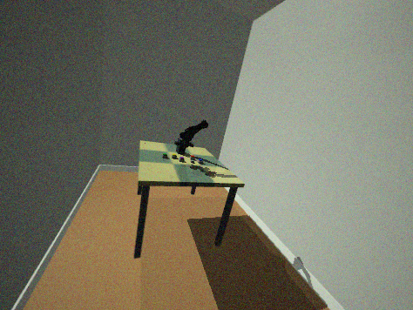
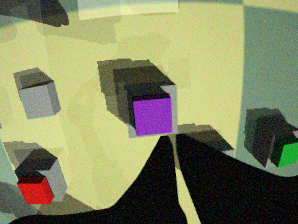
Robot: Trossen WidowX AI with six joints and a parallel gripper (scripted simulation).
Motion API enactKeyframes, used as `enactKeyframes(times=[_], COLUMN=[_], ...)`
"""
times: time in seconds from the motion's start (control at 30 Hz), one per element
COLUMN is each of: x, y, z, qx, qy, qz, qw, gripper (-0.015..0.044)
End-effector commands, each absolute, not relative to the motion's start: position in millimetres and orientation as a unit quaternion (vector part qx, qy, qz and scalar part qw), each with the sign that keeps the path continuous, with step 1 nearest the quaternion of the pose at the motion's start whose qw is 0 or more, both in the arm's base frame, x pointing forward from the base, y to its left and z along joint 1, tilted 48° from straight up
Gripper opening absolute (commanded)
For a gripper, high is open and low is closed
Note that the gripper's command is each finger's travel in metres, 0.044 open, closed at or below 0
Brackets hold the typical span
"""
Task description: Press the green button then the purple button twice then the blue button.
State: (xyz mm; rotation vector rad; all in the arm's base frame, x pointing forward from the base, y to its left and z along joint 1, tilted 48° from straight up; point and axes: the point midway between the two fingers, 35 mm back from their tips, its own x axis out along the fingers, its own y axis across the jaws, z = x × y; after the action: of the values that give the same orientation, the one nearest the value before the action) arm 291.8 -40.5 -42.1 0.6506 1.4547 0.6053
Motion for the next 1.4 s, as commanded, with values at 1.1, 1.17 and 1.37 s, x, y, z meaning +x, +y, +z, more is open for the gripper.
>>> enactKeyframes(times=[1.1,1.17,1.37], x=[286.5,286.5,286.5], y=[11.5,11.5,11.5], z=[-83.0,-83.0,-83.0], qx=[0.294,0.294,0.294], qy=[0.647,0.647,0.647], qz=[0.273,0.273,0.273], qw=[0.648,0.648,0.648], gripper=[0.0020,0.0020,0.0020])
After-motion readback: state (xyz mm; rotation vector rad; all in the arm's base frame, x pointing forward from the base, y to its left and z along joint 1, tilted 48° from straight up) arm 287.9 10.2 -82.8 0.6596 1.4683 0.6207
